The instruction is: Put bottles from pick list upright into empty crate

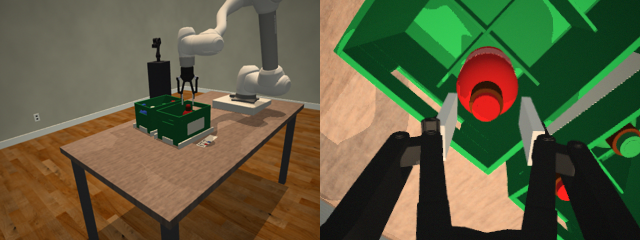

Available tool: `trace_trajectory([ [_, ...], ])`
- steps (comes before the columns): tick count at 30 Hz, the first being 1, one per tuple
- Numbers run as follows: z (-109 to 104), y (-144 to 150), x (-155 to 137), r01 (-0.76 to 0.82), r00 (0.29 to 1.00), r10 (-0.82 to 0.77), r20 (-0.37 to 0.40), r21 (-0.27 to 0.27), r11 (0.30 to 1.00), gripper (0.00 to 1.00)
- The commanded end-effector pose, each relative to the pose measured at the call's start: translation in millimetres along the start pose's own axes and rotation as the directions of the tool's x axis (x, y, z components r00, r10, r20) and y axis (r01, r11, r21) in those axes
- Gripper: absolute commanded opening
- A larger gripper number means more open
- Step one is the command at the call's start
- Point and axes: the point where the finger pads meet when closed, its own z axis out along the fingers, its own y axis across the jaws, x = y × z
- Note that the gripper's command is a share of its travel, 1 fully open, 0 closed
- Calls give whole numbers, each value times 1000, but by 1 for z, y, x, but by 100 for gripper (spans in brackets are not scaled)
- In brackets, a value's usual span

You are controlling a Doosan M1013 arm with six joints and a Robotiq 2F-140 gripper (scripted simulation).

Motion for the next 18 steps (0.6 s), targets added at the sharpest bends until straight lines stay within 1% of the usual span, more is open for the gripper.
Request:
trace_trajectory([
  [1,-9,0,0,0,1000,0,0,0,1000,38],
  [3,-9,0,0,0,1000,0,0,0,1000,38],
  [18,-49,0,0,0,1000,0,0,0,1000,38],
])
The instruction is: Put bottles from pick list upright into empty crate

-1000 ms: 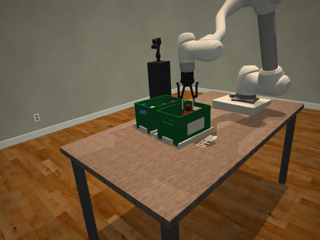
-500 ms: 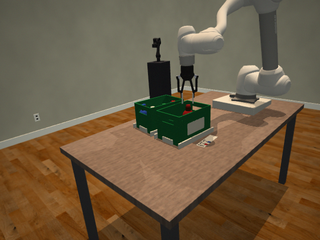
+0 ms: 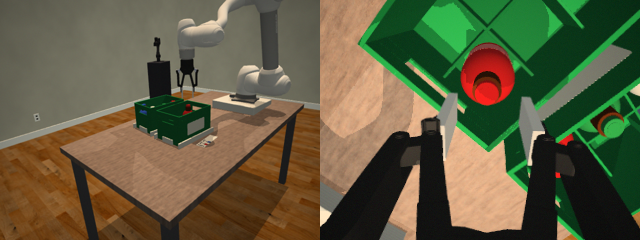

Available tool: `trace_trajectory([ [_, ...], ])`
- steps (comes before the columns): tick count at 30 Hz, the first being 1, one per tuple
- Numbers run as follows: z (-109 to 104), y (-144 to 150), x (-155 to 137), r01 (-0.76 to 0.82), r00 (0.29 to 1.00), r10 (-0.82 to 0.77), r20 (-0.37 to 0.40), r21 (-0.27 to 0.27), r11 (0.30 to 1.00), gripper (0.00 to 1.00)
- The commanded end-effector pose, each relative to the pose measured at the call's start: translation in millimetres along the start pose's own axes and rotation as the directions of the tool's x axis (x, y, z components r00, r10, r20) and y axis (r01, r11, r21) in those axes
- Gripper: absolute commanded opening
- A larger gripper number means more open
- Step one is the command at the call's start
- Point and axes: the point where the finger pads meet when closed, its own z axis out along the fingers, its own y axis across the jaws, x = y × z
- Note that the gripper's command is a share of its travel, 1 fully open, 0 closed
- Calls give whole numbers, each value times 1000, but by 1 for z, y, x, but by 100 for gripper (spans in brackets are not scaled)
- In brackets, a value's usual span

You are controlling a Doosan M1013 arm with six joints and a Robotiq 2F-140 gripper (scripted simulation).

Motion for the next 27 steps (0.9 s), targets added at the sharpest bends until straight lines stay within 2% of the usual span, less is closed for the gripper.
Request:
trace_trajectory([
  [1,-6,0,0,0,1000,0,0,0,1000,38],
  [5,-14,0,0,0,1000,0,0,0,1000,38],
  [27,-14,0,0,0,1000,0,0,0,1000,38],
])
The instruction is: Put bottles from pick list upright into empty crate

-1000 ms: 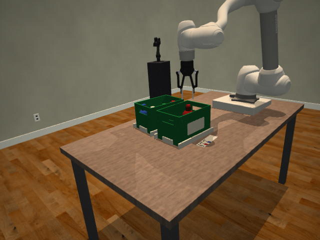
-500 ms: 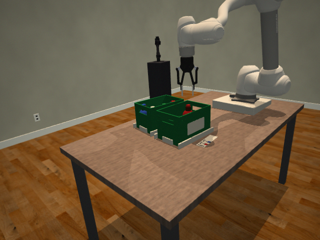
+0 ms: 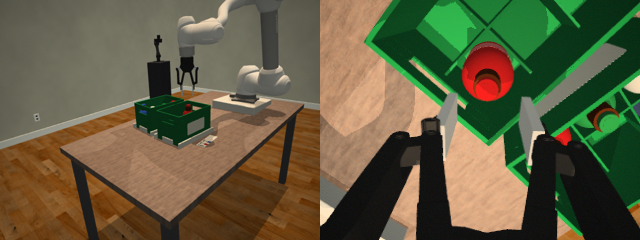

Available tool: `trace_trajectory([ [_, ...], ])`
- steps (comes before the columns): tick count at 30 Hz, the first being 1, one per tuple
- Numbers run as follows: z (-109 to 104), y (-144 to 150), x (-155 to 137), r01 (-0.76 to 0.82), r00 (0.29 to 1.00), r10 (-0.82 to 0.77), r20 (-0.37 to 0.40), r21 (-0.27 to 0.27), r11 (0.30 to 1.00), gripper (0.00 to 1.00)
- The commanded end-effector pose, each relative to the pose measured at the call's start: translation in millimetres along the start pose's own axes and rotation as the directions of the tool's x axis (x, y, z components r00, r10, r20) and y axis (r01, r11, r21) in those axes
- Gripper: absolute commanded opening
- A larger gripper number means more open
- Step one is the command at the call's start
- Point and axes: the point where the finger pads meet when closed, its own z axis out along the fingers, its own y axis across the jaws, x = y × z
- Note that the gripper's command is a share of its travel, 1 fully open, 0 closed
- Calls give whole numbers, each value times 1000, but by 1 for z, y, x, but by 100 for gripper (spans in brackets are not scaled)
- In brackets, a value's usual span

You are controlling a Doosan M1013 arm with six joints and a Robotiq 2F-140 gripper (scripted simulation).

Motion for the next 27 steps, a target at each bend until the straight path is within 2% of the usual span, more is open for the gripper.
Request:
trace_trajectory([
  [1,0,0,0,0,1000,0,0,0,1000,38],
  [15,0,0,0,0,1000,0,0,0,1000,38],
  [24,0,43,-8,0,1000,0,0,0,1000,38],
  [27,0,48,-9,0,1000,0,0,0,1000,38],
])
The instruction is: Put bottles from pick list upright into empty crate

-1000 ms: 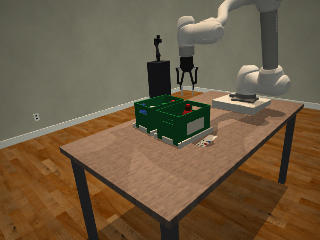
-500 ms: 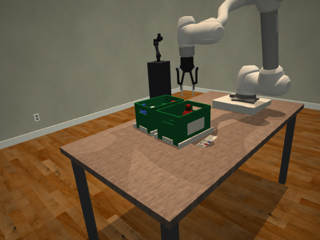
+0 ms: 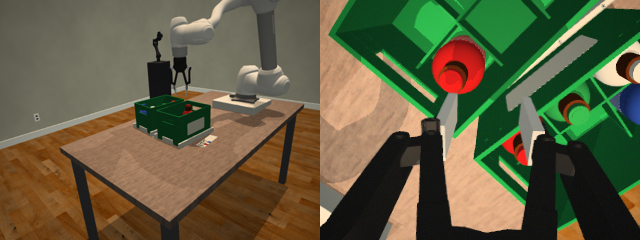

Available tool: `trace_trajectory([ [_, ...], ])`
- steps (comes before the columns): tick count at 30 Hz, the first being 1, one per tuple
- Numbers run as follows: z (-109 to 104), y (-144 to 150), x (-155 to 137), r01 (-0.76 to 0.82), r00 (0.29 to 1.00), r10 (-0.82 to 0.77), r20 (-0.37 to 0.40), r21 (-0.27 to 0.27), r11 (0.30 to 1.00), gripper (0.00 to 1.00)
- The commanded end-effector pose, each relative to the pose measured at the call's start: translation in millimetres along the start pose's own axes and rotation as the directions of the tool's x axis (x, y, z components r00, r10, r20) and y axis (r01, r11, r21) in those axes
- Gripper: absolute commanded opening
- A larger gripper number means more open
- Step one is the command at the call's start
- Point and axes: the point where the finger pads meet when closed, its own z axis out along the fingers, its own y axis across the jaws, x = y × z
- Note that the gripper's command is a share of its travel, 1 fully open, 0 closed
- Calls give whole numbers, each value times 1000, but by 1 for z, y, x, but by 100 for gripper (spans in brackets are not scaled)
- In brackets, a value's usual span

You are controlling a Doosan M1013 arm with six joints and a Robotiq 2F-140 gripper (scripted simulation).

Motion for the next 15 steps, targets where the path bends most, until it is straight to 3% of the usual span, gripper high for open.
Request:
trace_trajectory([
  [1,0,11,-1,0,1000,0,0,0,1000,38],
  [15,0,76,-9,0,1000,0,0,0,1000,38],
])
